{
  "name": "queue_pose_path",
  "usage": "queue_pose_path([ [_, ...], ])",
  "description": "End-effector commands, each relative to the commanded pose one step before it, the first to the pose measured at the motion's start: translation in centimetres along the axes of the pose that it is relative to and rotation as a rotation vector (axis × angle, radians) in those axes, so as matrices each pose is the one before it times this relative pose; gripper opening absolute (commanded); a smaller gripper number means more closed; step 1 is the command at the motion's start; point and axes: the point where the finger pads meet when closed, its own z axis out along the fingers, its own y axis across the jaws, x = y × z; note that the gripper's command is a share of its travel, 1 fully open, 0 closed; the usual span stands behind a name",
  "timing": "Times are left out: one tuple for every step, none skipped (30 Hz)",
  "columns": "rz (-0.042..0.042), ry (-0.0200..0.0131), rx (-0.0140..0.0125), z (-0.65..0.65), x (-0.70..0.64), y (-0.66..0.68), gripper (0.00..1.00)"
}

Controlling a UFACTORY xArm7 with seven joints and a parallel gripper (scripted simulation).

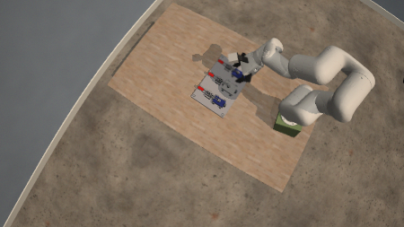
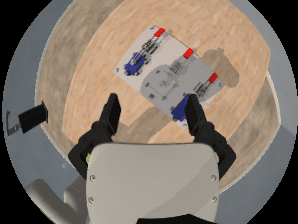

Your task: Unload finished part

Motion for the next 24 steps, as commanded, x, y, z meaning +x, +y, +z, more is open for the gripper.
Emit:
queue_pose_path([
  [0.08682,-0.09432,-0.00453,0.379,-0.388,0.146,1.00],
  [0.00000,0.00000,0.00000,0.000,0.000,0.000,1.00],
  [0.03920,-0.03705,-0.00805,0.211,-0.181,0.058,1.00],
  [0.00000,0.00000,0.00000,0.000,0.000,0.000,1.00],
  [0.03996,-0.03673,-0.01058,0.223,-0.157,0.064,1.00],
  [0.00000,0.00000,0.00000,0.000,0.000,0.000,1.00],
  [0.00000,0.00000,0.00000,0.000,0.000,0.000,1.00],
  [0.04031,-0.03580,-0.01300,0.232,-0.128,0.064,1.00],
  [0.00000,0.00000,0.00000,0.000,0.000,0.000,1.00],
  [0.04025,-0.03431,-0.01520,0.238,-0.097,0.060,1.00],
  [0.00000,0.00000,0.00000,0.000,0.000,0.000,1.00],
  [0.00000,0.00000,0.00000,0.000,0.000,0.000,1.00],
  [0.03978,-0.03232,-0.01708,0.242,-0.065,0.051,1.00],
  [0.00000,0.00000,0.00000,0.000,0.000,0.000,1.00],
  [0.03891,-0.02994,-0.01856,0.242,-0.033,0.037,1.00],
  [0.00000,0.00000,0.00000,0.000,0.000,0.000,1.00],
  [0.00000,0.00000,0.00000,0.000,0.000,0.000,1.00],
  [0.03768,-0.02726,-0.01957,0.240,-0.004,0.019,1.00],
  [0.00000,0.00000,0.00000,0.000,0.000,0.000,1.00],
  [0.03611,-0.02441,-0.02011,0.234,0.021,-0.001,1.00],
  [0.00000,0.00000,0.00000,0.000,0.000,0.000,1.00],
  [0.03424,-0.02149,-0.02016,0.225,0.042,-0.022,1.00],
  [0.00000,0.00000,0.00000,0.000,0.000,0.000,1.00],
  [0.00000,0.00000,0.00000,0.000,0.000,0.000,1.00],
])
